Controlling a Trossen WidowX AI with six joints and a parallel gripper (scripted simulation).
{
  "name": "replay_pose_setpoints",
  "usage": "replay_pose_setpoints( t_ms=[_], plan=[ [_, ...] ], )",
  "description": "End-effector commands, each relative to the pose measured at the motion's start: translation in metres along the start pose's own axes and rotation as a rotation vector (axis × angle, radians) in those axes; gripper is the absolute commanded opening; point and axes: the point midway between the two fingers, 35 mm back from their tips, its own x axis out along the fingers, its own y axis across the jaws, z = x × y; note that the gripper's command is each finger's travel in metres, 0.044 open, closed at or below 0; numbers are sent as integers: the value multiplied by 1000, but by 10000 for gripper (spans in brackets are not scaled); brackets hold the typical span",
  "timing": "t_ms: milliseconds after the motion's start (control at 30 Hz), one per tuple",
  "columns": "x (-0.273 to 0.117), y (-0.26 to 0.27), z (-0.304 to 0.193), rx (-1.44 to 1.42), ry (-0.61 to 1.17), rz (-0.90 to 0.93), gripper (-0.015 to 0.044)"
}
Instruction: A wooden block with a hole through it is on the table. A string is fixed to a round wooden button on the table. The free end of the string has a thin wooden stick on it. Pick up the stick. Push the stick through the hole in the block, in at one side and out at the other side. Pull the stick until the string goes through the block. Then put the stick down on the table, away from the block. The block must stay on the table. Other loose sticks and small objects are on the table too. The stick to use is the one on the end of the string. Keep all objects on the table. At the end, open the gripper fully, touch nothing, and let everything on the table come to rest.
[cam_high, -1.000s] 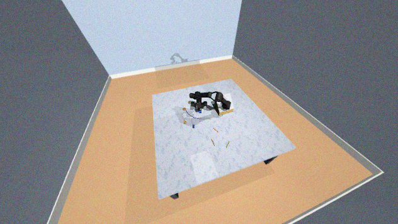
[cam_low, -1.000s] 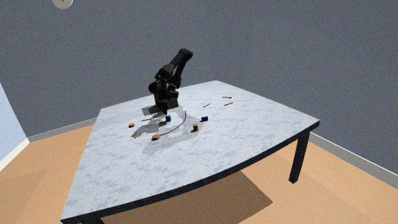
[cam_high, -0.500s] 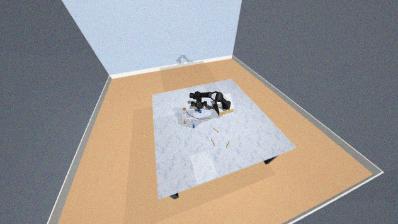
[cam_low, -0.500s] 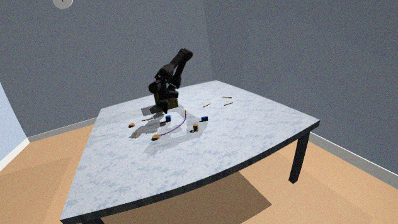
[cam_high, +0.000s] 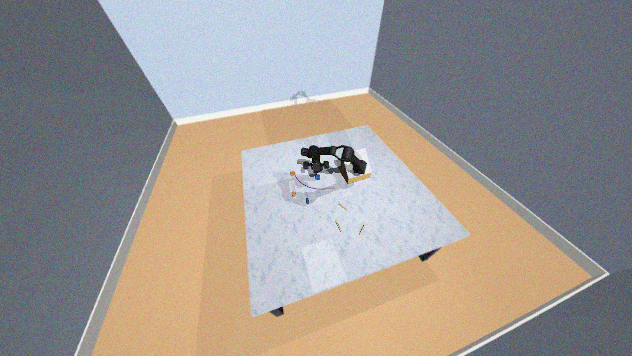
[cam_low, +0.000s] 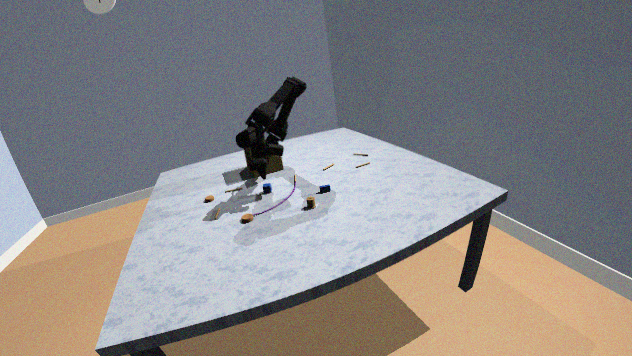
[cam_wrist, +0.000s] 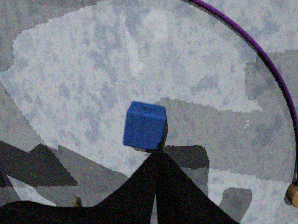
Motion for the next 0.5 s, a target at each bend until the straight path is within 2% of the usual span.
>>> replay_pose_setpoints(
  t_ms=[0,133,433,467],
  plan=[
    [0,0,0,0,0,0,0],
    [0,0,0,0,0,0,0],
    [0,0,0,0,0,0,236],
    [0,0,0,0,0,0,237]
  ],
)
